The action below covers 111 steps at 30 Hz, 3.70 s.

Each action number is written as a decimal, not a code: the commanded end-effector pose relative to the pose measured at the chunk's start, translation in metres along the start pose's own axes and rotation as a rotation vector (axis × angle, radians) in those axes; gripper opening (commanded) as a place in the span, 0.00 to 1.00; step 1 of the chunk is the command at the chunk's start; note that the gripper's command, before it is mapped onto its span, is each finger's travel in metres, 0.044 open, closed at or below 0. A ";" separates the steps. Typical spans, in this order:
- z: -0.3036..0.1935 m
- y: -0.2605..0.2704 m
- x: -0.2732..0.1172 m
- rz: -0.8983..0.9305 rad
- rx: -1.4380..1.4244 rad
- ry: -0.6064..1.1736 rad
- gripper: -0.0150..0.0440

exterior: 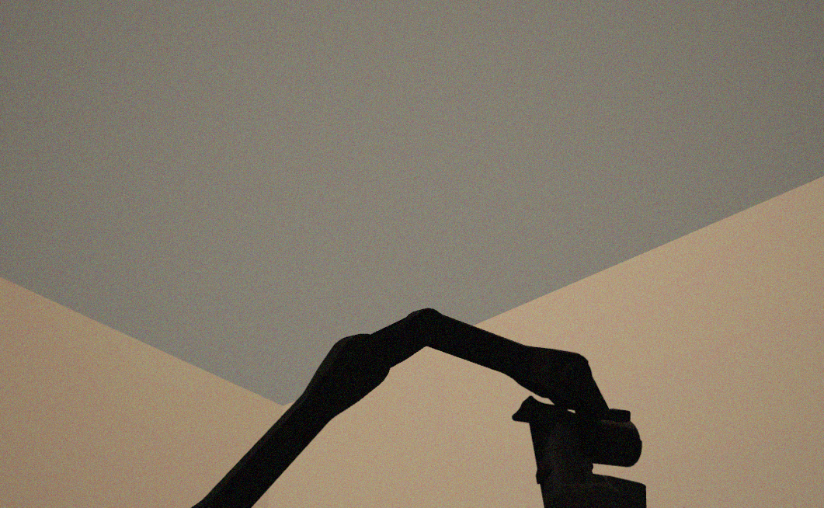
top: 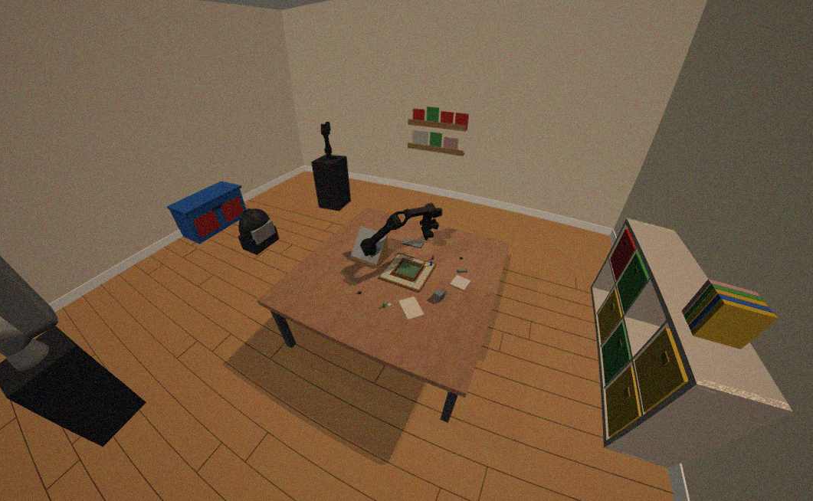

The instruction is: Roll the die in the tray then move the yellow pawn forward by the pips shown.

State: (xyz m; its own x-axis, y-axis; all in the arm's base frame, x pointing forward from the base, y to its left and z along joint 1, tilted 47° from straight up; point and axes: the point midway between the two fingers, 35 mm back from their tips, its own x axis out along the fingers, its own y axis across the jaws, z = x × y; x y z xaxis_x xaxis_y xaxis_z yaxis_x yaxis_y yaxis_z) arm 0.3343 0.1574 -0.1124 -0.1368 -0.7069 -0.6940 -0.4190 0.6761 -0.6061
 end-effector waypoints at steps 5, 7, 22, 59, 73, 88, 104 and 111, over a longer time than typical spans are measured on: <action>-0.010 -0.036 -0.002 0.002 -0.150 -0.010 0.25; -0.014 -0.044 -0.001 0.002 -0.191 -0.011 0.25; -0.050 -0.102 0.008 -0.001 -0.494 -0.011 0.25; -0.146 -0.170 0.050 0.140 -1.020 -0.103 0.25; -0.149 -0.164 0.057 0.391 -0.991 -0.504 0.25; -0.152 -0.189 0.026 0.423 -0.963 -0.757 0.25; -0.155 -0.195 0.019 0.417 -0.969 -0.754 0.25; -0.155 -0.195 0.019 0.417 -0.969 -0.754 0.30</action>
State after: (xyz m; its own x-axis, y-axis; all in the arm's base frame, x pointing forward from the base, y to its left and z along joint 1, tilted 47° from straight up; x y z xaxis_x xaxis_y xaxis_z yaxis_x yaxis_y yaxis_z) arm 0.2746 -0.0202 0.0527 -0.0101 0.0244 -0.9997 -0.9858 0.1672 0.0140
